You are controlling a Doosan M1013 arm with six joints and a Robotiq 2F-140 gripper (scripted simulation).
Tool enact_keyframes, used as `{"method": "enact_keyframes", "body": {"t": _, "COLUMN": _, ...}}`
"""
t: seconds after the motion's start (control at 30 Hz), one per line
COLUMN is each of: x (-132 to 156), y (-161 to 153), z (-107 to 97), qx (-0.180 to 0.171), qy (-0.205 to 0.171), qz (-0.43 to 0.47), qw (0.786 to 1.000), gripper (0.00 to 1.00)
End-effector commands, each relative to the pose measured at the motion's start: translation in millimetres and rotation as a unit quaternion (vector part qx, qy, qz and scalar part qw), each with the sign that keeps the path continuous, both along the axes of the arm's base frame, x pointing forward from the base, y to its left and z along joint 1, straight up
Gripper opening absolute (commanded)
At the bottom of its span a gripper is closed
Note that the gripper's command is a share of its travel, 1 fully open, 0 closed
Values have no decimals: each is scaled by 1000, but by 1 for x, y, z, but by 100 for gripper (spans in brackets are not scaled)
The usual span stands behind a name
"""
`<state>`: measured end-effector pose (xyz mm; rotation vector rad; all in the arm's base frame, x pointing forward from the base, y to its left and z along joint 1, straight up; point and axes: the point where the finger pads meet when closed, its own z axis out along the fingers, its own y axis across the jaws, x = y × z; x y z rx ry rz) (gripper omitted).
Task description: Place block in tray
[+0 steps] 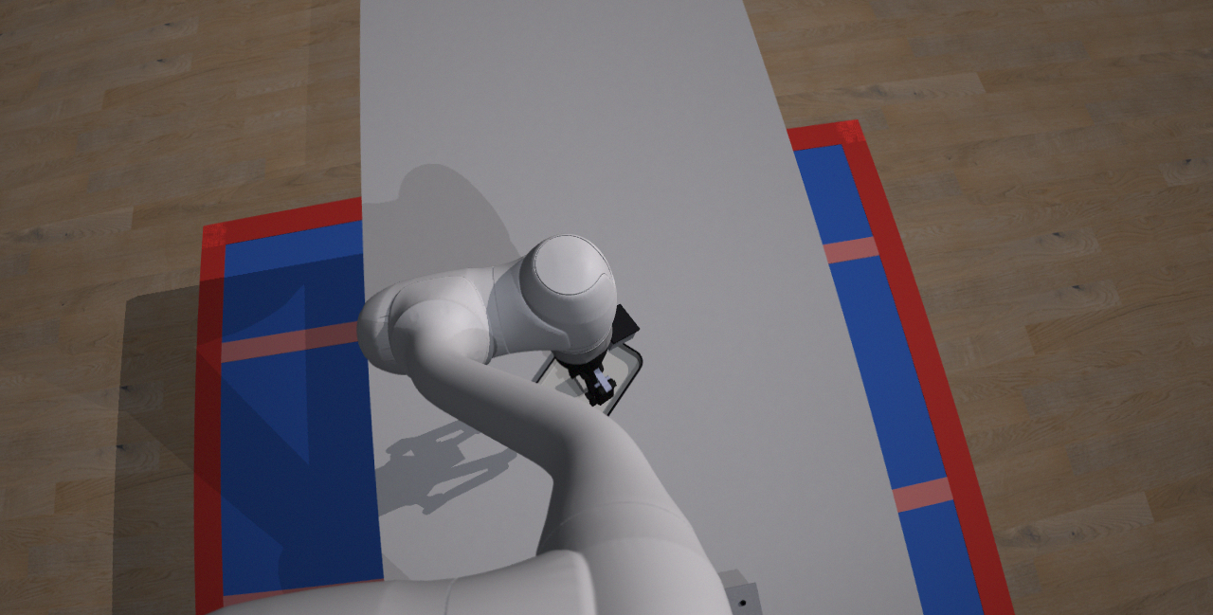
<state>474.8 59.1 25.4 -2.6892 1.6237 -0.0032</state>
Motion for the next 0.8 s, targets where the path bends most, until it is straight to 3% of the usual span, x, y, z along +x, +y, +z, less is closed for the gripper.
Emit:
{"method": "enact_keyframes", "body": {"t": 0.0, "x": -69, "y": -9, "z": 1, "qx": 0, "qy": -4, "qz": 2, "qw": 1000, "gripper": 38}}
{"method": "enact_keyframes", "body": {"t": 0.2, "x": -175, "y": -21, "z": -2, "qx": 1, "qy": 0, "qz": 1, "qw": 1000, "gripper": 38}}
{"method": "enact_keyframes", "body": {"t": 0.27, "x": -175, "y": -21, "z": -2, "qx": 1, "qy": 0, "qz": 1, "qw": 1000, "gripper": 38}}
{"method": "enact_keyframes", "body": {"t": 0.3, "x": -216, "y": -27, "z": 1, "qx": 1, "qy": 0, "qz": 1, "qw": 1000, "gripper": 38}}
{"method": "enact_keyframes", "body": {"t": 0.77, "x": -214, "y": -27, "z": 2, "qx": 1, "qy": -2, "qz": 1, "qw": 1000, "gripper": 38}}
